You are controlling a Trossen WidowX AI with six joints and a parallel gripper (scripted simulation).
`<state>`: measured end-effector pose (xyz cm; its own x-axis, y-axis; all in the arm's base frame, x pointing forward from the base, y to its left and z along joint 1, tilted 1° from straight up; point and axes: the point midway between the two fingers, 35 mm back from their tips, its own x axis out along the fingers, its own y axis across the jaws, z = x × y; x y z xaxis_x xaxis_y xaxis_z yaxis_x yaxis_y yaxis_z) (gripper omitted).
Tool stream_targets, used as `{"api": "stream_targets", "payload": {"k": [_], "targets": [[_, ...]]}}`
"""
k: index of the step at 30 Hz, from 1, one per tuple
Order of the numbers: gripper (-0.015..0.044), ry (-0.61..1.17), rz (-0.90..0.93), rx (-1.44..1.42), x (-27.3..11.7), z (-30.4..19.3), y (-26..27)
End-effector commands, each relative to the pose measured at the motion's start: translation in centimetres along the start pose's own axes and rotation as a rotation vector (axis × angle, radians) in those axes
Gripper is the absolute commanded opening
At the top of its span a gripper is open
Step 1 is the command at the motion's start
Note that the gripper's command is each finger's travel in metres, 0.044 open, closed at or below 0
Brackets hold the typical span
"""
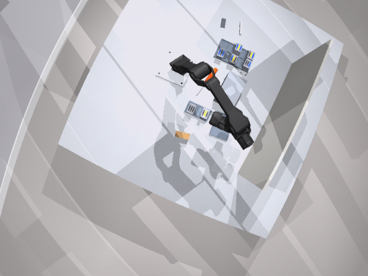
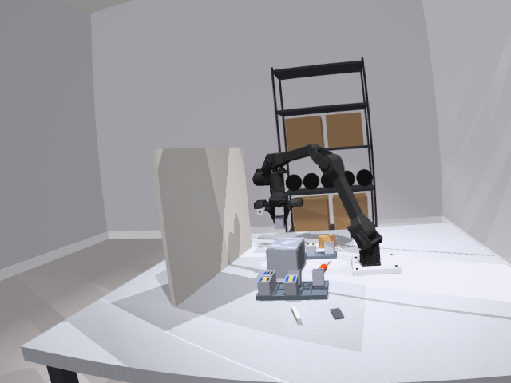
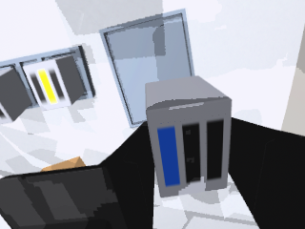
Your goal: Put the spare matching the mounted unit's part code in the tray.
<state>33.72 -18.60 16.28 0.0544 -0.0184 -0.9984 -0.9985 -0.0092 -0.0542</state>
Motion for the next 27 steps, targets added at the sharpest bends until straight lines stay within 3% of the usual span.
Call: {"api": "stream_targets", "payload": {"k": [1,27], "targets": [[0.0,-0.007,0.001,-0.006,0.5,0.1,0.0],[0.0,-0.007,0.001,-0.006,2.2,0.0,-0.1]]}}
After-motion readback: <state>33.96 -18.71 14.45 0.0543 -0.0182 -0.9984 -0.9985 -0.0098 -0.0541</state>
